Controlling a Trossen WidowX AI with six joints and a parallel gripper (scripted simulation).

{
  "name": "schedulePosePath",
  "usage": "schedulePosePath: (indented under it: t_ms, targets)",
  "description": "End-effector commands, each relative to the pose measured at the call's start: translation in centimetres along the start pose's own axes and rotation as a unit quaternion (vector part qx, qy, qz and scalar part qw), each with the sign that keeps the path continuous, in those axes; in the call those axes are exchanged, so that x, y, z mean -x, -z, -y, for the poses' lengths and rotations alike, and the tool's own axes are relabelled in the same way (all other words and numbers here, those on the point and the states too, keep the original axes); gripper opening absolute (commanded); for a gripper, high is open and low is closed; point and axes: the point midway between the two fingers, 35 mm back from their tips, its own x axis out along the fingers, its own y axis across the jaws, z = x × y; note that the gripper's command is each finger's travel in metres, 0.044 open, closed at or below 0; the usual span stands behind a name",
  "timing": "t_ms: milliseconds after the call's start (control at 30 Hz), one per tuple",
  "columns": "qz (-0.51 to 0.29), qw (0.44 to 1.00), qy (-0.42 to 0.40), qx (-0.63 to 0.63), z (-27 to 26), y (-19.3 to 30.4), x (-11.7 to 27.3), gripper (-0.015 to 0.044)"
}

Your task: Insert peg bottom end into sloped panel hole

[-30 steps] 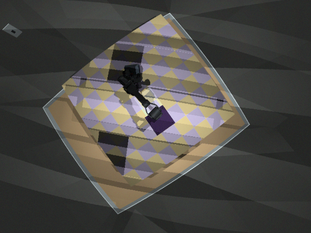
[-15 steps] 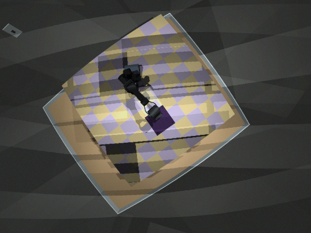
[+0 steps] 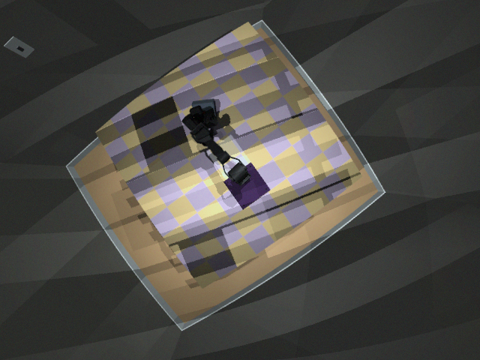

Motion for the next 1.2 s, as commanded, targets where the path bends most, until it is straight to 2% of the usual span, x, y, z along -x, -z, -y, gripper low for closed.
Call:
schedulePosePath:
  t_ms: [0,1167]
  targets:
    - [0.000,1.000,0.000,-0.001,0.0,0.0,-0.1,0.0000]
    - [0.001,1.000,-0.001,-0.001,0.1,0.1,-2.3,0.0000]
